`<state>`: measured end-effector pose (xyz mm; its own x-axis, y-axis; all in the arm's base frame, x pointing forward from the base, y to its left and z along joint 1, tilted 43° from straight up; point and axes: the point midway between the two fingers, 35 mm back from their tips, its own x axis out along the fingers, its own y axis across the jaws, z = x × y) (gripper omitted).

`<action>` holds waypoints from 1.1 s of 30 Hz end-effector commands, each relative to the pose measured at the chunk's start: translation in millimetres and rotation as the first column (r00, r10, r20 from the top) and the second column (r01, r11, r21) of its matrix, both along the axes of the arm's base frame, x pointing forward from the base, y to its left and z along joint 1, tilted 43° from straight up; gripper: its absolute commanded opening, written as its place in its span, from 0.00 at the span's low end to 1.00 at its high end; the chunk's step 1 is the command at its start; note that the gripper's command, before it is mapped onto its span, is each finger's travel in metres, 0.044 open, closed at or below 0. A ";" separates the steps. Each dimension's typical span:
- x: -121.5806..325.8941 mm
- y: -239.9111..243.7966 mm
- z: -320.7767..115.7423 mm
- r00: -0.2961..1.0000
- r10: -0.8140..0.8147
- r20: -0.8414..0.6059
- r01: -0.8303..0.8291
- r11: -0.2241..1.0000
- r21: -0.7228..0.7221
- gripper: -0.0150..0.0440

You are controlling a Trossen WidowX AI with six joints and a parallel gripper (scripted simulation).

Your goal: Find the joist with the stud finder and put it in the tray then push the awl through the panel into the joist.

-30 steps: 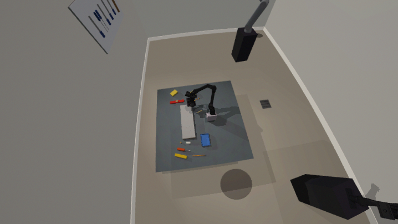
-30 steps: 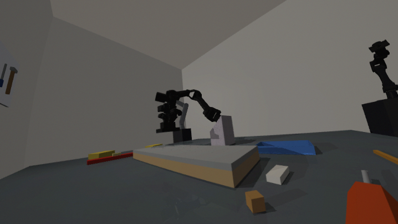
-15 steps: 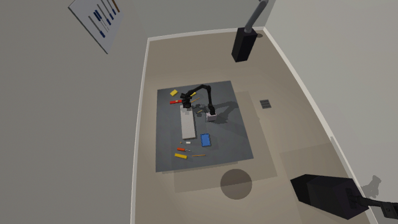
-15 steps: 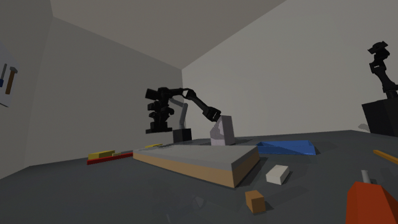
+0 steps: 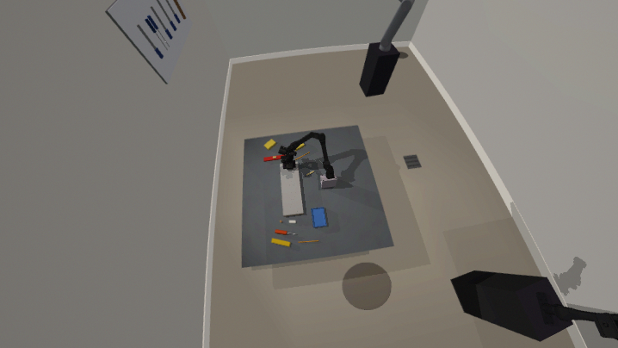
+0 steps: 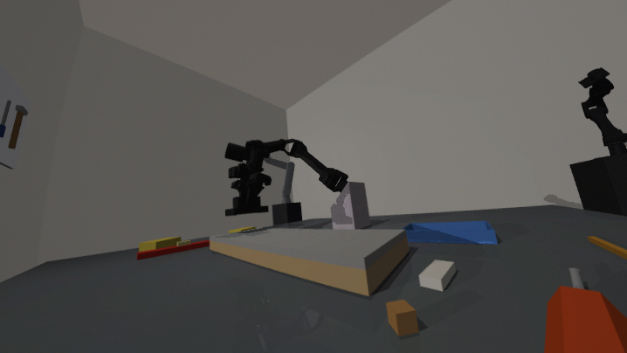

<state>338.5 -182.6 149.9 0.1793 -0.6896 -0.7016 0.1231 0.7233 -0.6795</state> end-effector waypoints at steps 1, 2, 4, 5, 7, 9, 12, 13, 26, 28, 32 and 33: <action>1.9 -2.6 -5.5 1.000 0.011 0.002 -0.011 1.000 0.003 0.25; 1.8 -4.1 -7.0 1.000 0.011 0.002 -0.011 1.000 0.003 0.25; 1.4 -7.1 -10.1 1.000 0.011 0.002 -0.011 1.000 0.003 0.25; 1.3 -8.6 -11.7 1.000 0.011 0.002 -0.011 1.000 0.003 0.25; 0.8 -11.6 -14.8 1.000 0.011 0.002 -0.011 1.000 0.003 0.25; 0.3 -14.5 -17.8 1.000 0.011 0.002 -0.011 1.000 0.002 0.25; -0.6 -18.9 -22.4 1.000 0.011 0.002 -0.011 1.000 0.002 0.25; -0.9 -20.4 -23.9 1.000 0.011 0.002 -0.011 1.000 0.001 0.25; -3.1 -32.9 -37.0 1.000 0.011 0.002 -0.011 1.000 0.000 0.25; -3.6 -35.1 -39.4 1.000 0.011 0.002 -0.011 1.000 0.000 0.25; -4.3 -38.8 -43.3 1.000 0.011 0.002 -0.011 1.000 -0.001 0.25; -4.4 -39.0 -43.5 1.000 0.011 0.002 -0.011 1.000 -0.001 0.25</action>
